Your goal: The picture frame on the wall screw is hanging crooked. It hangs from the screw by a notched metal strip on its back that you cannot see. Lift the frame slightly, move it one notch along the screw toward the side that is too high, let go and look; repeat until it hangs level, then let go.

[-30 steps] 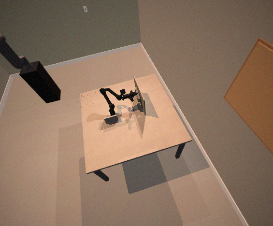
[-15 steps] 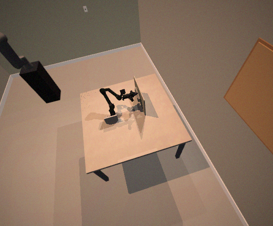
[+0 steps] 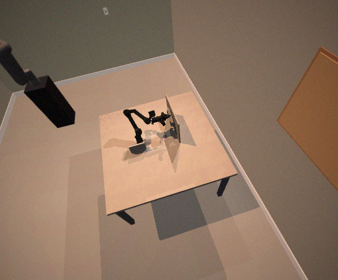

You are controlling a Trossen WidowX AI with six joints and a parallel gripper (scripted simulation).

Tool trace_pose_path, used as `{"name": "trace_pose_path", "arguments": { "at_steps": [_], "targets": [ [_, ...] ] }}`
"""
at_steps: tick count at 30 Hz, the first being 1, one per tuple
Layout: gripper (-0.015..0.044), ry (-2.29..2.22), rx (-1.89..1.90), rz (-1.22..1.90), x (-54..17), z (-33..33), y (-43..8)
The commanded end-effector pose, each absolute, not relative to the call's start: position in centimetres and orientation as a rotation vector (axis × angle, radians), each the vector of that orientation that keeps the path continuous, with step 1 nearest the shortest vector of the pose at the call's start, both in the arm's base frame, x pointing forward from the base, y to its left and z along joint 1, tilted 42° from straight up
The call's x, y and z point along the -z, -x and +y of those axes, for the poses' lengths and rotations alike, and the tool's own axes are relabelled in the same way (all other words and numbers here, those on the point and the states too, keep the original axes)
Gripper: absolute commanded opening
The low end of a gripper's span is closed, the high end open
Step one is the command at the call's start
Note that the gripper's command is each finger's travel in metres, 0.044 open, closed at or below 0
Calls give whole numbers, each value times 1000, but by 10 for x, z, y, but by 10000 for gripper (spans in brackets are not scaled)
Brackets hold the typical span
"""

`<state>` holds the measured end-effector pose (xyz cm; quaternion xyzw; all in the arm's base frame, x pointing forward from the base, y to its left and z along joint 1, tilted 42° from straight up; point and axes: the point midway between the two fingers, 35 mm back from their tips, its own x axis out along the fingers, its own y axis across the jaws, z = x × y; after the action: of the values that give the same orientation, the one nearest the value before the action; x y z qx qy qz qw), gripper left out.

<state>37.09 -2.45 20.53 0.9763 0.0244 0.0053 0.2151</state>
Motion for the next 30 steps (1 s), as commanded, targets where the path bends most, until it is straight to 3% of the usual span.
{"name": "trace_pose_path", "arguments": {
  "at_steps": [1,30],
  "targets": [
    [0,-2707,-28,49,-210,-27,-371],
    [0,-2707,-28,49,-214,-26,-371]
  ]
}}
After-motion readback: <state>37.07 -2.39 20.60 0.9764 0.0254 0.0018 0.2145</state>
